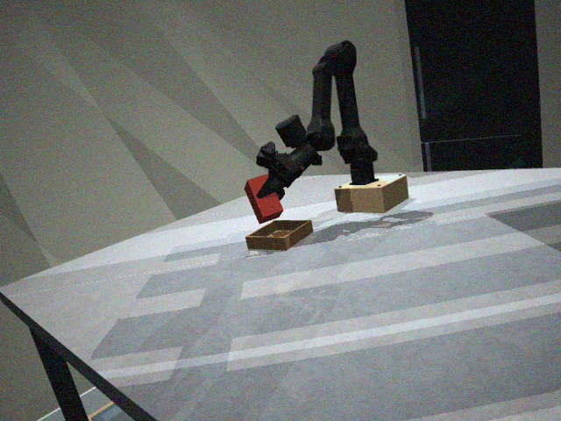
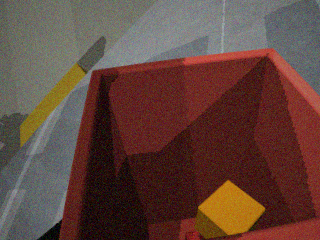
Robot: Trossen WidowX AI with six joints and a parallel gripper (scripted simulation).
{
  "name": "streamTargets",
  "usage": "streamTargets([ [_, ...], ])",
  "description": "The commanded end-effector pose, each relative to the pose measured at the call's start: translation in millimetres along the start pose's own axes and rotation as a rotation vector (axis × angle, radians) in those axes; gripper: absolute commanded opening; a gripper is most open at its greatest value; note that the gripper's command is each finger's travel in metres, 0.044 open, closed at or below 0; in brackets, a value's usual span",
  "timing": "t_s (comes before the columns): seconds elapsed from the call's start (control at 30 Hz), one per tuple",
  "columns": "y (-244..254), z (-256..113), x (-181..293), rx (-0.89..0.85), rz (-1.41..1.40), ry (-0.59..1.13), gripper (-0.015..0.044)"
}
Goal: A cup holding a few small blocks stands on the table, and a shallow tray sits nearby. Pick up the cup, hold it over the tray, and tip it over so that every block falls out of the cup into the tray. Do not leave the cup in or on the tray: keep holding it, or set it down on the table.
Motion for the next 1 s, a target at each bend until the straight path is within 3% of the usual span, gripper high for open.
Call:
streamTargets([
  [0.0, 1.1, 1.3, -0.8, -0.006, 0.094, -0.002, 0.0000],
  [0.97, 1.6, 3.9, -0.3, -0.007, 0.728, 0.000, 0.0000],
])
Point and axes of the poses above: the point midway between the two fingers, 35 mm back from their tips, its own z axis out along the fingers, its own y axis across the jaws, x = y × z, the point moved 10 cm from there along -z, back along the fingers, and after that the axes turned 6 degrees about z, right-handed, at the moved point
